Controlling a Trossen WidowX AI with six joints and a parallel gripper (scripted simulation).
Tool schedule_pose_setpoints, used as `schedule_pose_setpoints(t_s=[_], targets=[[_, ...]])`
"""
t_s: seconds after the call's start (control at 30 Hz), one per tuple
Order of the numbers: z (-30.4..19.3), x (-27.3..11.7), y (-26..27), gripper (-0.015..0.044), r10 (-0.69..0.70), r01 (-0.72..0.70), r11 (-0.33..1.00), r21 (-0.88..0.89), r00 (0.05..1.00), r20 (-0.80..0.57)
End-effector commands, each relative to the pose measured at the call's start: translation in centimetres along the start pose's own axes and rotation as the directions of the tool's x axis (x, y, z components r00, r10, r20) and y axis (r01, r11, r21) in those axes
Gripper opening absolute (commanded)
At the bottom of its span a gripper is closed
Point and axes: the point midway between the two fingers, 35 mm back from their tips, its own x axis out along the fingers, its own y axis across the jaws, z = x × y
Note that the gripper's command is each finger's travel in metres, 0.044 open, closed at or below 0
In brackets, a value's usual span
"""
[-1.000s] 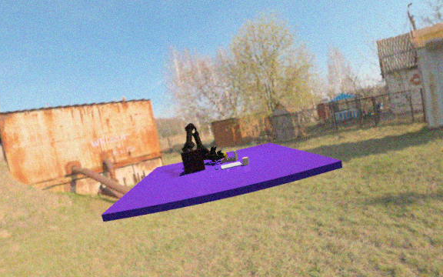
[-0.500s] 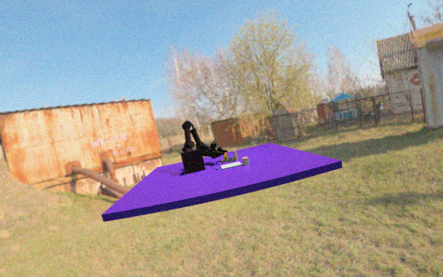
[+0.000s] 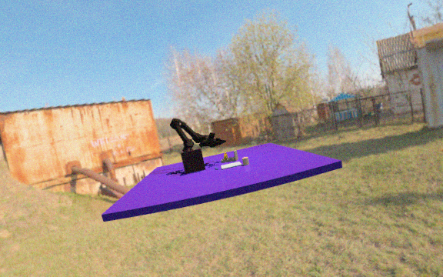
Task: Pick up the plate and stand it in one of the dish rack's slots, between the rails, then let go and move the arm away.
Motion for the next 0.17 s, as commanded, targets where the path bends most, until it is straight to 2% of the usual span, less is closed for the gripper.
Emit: schedule_pose_setpoints(t_s=[0.0, 0.13], targets=[[0.1, 0.7, -0.4, 0.04, -0.039, 0.037, 0.997, -0.074, 0.999, -0.023], [0.2, 1.8, -1.3, 0.04, -0.107, 0.094, 0.978, -0.185, 0.992, -0.06]])
